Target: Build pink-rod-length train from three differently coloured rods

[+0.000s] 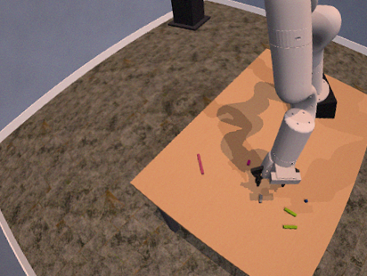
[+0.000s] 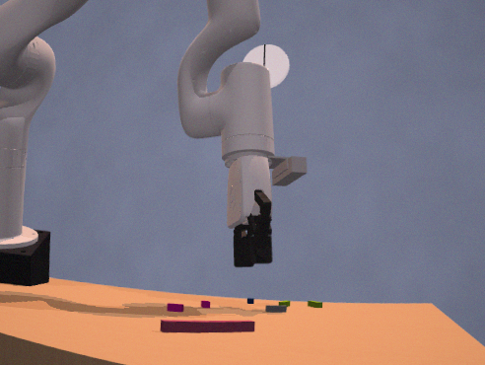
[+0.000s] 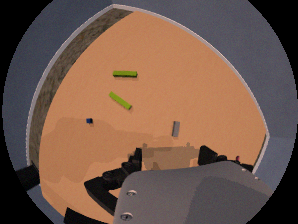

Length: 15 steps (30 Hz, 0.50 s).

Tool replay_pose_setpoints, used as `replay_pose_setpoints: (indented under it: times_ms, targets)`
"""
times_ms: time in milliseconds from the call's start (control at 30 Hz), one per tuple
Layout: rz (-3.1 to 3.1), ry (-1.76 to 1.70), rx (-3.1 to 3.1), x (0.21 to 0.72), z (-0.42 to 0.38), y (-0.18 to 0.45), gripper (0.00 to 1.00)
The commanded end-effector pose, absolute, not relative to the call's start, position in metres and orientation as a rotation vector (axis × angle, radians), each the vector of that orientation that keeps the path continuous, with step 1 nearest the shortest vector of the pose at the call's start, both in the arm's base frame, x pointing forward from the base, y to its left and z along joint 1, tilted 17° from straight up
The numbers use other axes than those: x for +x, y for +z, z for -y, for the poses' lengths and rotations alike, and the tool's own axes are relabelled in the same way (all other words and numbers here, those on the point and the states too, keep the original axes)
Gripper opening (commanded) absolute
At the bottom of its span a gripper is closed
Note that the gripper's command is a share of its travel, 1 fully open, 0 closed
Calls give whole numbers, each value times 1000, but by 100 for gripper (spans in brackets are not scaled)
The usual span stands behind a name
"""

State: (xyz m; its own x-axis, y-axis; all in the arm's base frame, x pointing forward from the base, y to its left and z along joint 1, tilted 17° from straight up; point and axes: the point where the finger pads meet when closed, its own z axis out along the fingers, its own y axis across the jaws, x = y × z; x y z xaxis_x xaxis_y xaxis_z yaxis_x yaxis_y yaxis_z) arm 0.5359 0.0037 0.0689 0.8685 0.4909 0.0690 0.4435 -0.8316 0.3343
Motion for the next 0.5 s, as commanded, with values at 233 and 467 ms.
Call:
replay_pose_setpoints:
  times_ms: [233, 467]
  targets:
    - [-926, 74, 2697, 560, -31, 65, 100]
    - [-926, 74, 2697, 560, -31, 65, 100]
